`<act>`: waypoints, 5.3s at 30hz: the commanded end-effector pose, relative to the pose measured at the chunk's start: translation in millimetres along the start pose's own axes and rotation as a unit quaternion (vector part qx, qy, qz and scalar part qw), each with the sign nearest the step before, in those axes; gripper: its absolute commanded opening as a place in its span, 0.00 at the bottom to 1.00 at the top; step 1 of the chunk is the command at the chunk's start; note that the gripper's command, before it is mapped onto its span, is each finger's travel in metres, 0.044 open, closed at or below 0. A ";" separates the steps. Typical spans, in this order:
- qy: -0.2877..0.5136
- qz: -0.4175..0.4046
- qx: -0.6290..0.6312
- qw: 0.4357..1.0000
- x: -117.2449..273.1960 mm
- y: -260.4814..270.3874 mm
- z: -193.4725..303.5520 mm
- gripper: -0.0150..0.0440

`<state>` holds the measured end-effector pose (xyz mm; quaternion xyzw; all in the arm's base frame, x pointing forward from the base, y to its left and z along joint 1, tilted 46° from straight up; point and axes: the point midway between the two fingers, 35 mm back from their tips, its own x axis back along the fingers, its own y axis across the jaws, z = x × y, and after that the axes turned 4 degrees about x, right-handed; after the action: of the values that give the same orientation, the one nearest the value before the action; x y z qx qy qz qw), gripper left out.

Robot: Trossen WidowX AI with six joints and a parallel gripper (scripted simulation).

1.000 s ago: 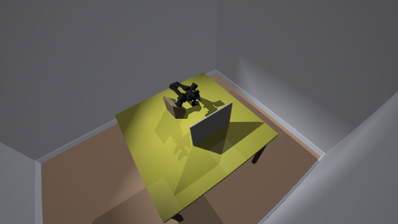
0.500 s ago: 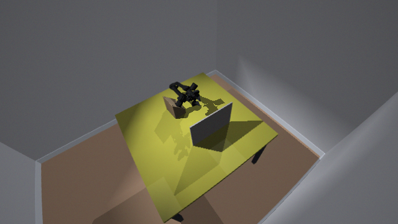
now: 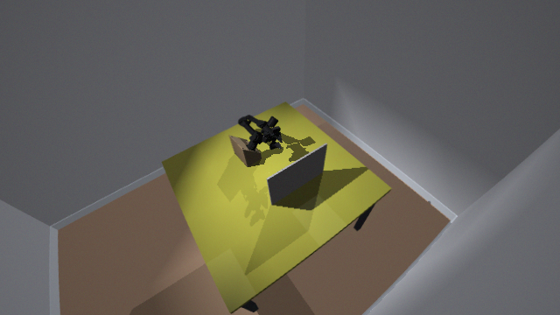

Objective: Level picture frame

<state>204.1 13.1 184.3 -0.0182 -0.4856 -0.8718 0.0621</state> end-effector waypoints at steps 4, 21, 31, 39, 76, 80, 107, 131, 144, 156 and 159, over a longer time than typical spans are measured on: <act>-0.003 -0.001 -0.003 1.000 -0.1 -0.2 -1.1 0.69; 0.003 -0.008 -0.001 1.000 -25.9 -4.8 3.5 0.69; 0.009 -0.022 -0.006 1.000 -56.9 -34.6 11.8 0.69; 0.009 -0.023 -0.007 1.000 -57.7 -36.7 12.2 0.69; 0.010 -0.025 -0.007 1.000 -137.6 -33.0 13.5 0.69; 0.010 -0.025 -0.007 1.000 -139.1 -32.8 13.7 0.69; 0.011 -0.026 -0.007 1.000 -177.3 -30.6 14.6 0.69; 0.011 -0.026 -0.007 1.000 -177.3 -30.6 14.6 0.69; 0.011 -0.026 -0.007 1.000 -177.6 -30.5 15.3 0.69; 0.011 -0.026 -0.007 1.000 -177.6 -30.5 15.3 0.35; 0.011 -0.026 -0.007 1.000 -177.6 -30.5 15.3 0.28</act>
<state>375.7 57.3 149.7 0.0013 -0.4788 -0.8768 0.0434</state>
